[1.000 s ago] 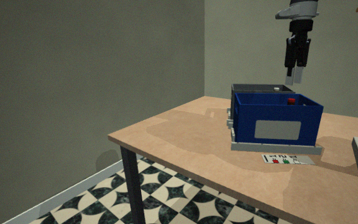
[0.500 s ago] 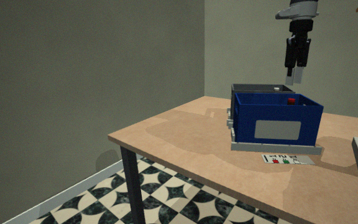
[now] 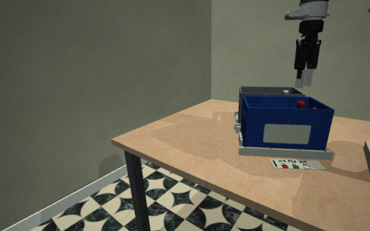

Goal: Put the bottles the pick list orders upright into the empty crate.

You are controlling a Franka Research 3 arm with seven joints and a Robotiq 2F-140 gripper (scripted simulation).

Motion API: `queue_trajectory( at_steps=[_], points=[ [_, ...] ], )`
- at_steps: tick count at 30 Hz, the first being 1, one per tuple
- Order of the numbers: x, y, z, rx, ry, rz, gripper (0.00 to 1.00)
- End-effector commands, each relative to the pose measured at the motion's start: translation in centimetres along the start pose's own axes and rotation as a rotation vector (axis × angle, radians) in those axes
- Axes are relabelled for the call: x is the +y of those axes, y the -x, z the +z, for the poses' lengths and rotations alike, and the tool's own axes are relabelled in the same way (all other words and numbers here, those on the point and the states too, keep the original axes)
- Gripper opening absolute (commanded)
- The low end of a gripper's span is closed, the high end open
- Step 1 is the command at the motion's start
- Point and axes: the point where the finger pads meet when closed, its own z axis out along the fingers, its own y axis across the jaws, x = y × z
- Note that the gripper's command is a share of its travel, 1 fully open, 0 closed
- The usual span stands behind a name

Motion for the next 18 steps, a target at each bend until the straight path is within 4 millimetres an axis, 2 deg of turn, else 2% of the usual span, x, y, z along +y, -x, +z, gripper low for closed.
queue_trajectory(
  at_steps=[1, 14, 18],
  points=[
    [-0.1, 0.0, -0.2, 0.002, -0.003, -0.002, 0.38],
    [-0.1, 0.1, -0.2, 0.002, -0.003, -0.002, 0.38],
    [-0.4, -1.8, -0.2, 0.002, -0.003, -0.002, 0.38]
  ],
)
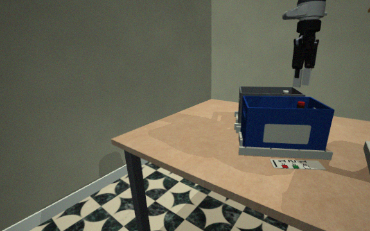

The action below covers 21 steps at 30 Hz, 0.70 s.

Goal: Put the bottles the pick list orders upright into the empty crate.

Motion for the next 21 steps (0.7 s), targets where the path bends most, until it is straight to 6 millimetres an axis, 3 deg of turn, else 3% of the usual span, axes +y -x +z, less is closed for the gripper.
queue_trajectory(
  at_steps=[1, 17, 21],
  points=[
    [-0.1, -1.1, 0.0, 0.002, -0.001, -0.002, 0.38],
    [-1.3, -8.5, 0.0, 0.002, -0.001, -0.002, 0.38],
    [-1.4, -9.5, 0.0, 0.002, -0.001, -0.002, 0.38]
  ],
)
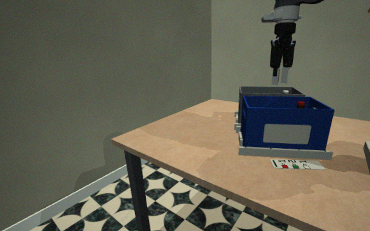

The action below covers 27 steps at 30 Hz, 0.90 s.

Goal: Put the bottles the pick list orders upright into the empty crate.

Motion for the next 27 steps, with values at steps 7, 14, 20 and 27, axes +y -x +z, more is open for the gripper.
queue_trajectory(
  at_steps=[7, 14, 20, 27],
  points=[
    [-0.7, -4.7, -0.1, 0.007, 0.003, 0.002, 0.38],
    [-1.1, -7.6, -0.1, 0.007, 0.003, 0.002, 0.38],
    [-1.5, -10.1, -0.1, 0.007, 0.003, 0.002, 0.38],
    [-2.0, -13.2, -0.1, 0.007, 0.003, 0.002, 0.38]
  ],
)
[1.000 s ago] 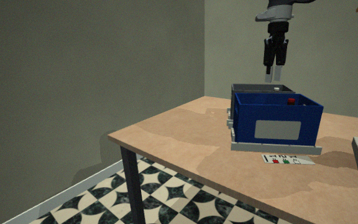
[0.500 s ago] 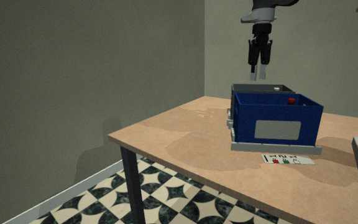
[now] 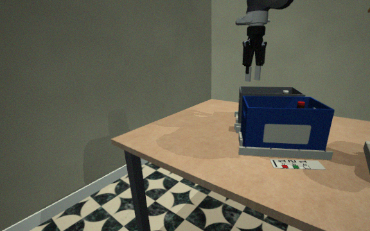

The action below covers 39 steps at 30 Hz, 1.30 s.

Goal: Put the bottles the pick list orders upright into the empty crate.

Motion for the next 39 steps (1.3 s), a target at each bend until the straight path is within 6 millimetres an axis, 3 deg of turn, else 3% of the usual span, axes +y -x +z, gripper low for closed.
queue_trajectory(
  at_steps=[1, 12, 39],
  points=[
    [0.1, -0.7, 0.1, -0.009, 0.006, 0.007, 0.38],
    [0.1, -0.7, 0.1, -0.009, 0.006, 0.007, 0.38],
    [0.1, -0.7, 3.2, -0.009, 0.006, 0.007, 0.38]
  ],
)
